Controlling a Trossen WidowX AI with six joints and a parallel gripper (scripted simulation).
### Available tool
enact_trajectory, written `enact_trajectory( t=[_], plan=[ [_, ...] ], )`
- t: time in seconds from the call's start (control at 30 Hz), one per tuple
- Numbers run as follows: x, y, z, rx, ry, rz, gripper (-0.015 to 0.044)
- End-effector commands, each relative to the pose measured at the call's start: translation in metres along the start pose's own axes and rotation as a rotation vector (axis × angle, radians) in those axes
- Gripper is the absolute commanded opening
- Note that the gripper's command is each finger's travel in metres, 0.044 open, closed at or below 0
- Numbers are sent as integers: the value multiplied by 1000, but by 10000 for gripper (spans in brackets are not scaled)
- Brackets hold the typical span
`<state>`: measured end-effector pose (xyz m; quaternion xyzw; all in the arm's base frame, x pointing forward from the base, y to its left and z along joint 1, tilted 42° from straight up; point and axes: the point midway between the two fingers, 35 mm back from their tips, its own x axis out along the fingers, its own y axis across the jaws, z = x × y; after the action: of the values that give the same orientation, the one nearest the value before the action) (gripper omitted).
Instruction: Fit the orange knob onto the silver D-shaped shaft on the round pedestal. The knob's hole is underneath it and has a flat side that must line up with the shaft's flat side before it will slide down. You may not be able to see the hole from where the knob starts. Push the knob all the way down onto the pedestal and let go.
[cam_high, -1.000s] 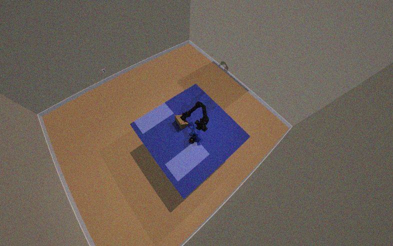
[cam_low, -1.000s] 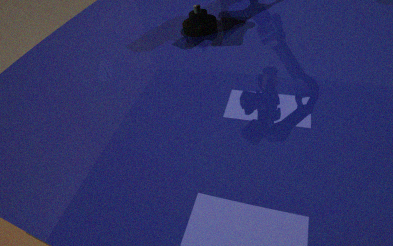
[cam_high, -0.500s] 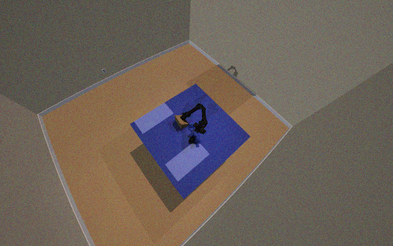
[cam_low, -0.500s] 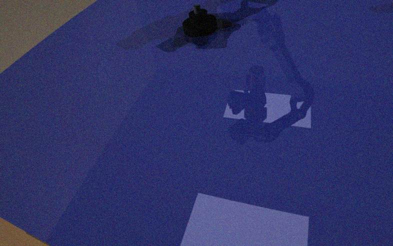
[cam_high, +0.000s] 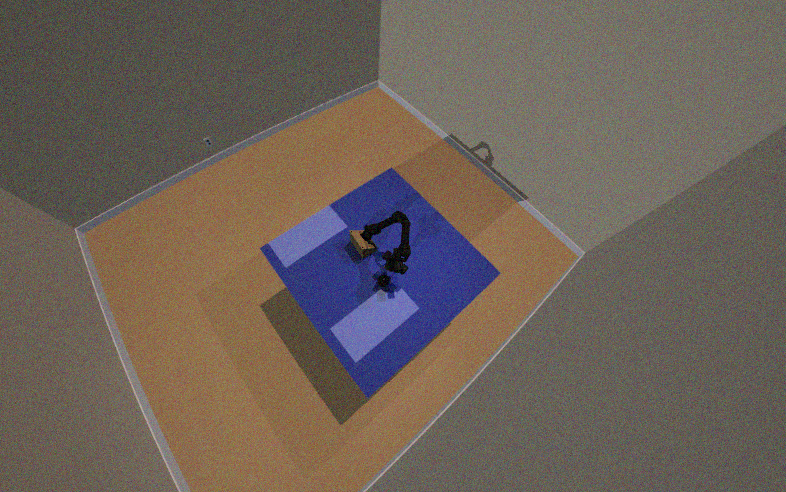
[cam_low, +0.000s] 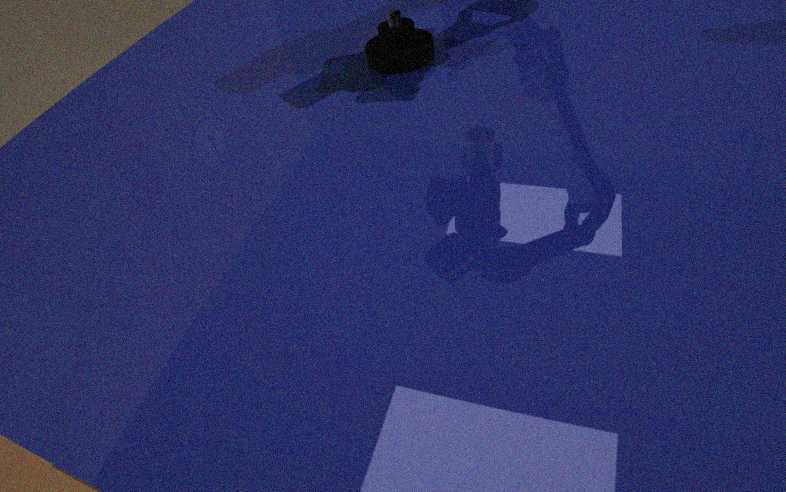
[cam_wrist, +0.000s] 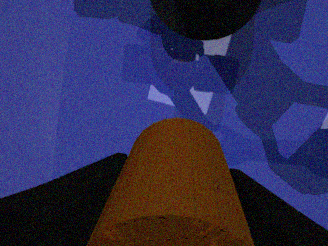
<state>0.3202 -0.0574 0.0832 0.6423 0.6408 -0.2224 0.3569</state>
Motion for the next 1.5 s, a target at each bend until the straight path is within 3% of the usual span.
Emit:
enact_trajectory(
  t=[0.0, 0.87, 1.47],
  plan=[
    [0, 2, 12, -5, -10, 8, 0],
    [27, -6, 91, -7, -10, 9, 0],
    [51, -6, 93, -6, -9, 10, 0]
  ],
)
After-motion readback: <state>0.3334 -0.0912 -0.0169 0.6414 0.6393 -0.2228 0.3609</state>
